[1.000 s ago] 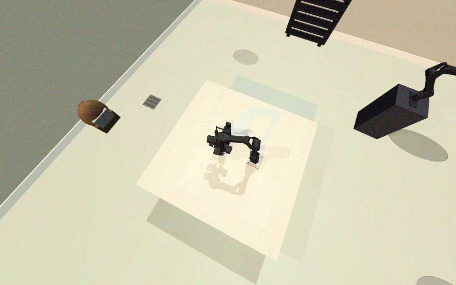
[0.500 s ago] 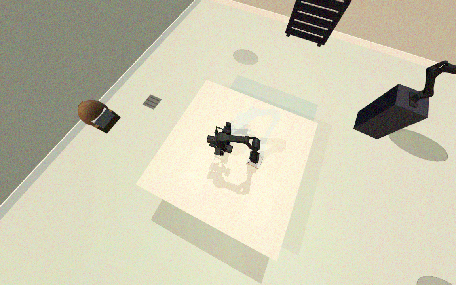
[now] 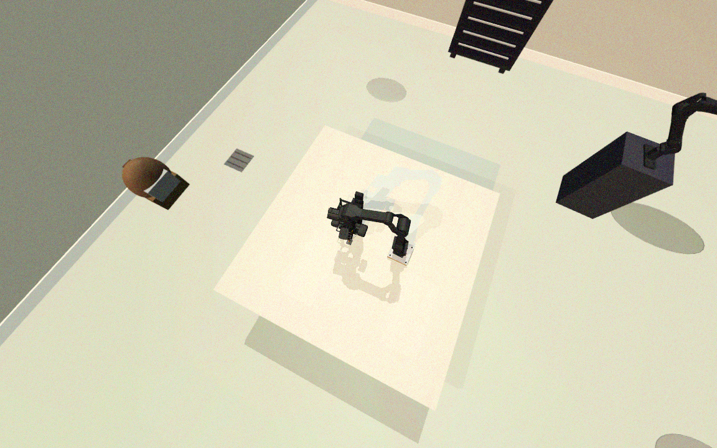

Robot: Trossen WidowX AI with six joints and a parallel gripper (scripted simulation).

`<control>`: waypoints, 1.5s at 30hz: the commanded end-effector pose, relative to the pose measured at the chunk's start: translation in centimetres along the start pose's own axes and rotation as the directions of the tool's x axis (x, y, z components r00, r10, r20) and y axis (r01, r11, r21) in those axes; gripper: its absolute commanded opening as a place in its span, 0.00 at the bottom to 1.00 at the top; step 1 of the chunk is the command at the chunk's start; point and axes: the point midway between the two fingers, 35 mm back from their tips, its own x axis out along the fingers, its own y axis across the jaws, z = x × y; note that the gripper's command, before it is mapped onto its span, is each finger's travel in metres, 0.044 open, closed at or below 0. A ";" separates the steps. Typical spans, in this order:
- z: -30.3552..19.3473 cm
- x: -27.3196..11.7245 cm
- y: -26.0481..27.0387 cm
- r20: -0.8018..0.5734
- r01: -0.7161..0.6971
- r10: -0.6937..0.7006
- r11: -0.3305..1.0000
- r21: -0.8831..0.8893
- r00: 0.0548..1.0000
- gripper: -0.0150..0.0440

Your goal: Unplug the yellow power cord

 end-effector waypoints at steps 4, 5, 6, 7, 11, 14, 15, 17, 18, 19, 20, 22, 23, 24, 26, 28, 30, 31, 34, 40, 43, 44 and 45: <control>-1.3 0.0 0.1 -0.005 -0.001 0.001 1.000 -0.006 1.000 0.53; -1.4 0.0 0.1 -0.005 -0.001 0.001 1.000 -0.006 1.000 0.53; -1.4 0.0 0.1 -0.005 -0.001 0.001 1.000 -0.006 1.000 0.53; -1.4 0.0 0.1 -0.005 -0.001 0.001 1.000 -0.006 1.000 0.53; -1.4 0.2 0.1 -0.005 -0.001 0.001 1.000 -0.006 1.000 0.53; -1.4 0.6 0.1 -0.005 -0.001 0.001 1.000 -0.006 1.000 0.53; -1.4 0.8 0.1 -0.005 -0.001 0.001 1.000 -0.006 1.000 0.53; -1.4 1.1 0.1 -0.005 -0.001 0.001 1.000 -0.006 1.000 0.53; -1.4 1.2 0.1 -0.005 -0.001 0.001 1.000 -0.006 1.000 0.53; -1.4 1.2 0.1 -0.005 -0.001 0.001 1.000 -0.006 1.000 0.53; -1.4 1.2 0.1 -0.005 -0.001 0.001 1.000 -0.006 1.000 0.53; -1.3 0.9 0.1 -0.002 -0.001 0.001 1.000 0.001 1.000 0.48; -1.3 0.9 0.1 -0.002 -0.001 0.001 1.000 0.001 1.000 0.44; -1.3 0.9 0.1 -0.002 -0.001 0.001 1.000 0.001 1.000 0.39; -1.3 0.9 0.1 -0.002 -0.001 0.001 1.000 0.001 1.000 0.34; -1.3 0.9 0.1 -0.002 -0.001 0.001 1.000 0.001 1.000 0.31; -1.3 0.9 0.1 -0.002 -0.001 0.001 1.000 0.001 1.000 0.29; -1.3 0.9 0.1 -0.002 -0.001 0.001 1.000 0.001 1.000 0.28; -1.3 0.9 0.1 -0.002 -0.001 0.001 1.000 0.001 1.000 0.25; -0.6 0.9 0.0 -0.001 -0.001 0.001 1.000 0.000 1.000 0.25; -0.1 0.9 0.0 -0.001 -0.001 0.001 1.000 0.000 1.000 0.25; 0.0 0.9 0.0 -0.001 -0.001 0.001 1.000 -0.001 1.000 0.25; 0.2 0.9 0.0 -0.001 -0.001 0.001 1.000 -0.001 1.000 0.25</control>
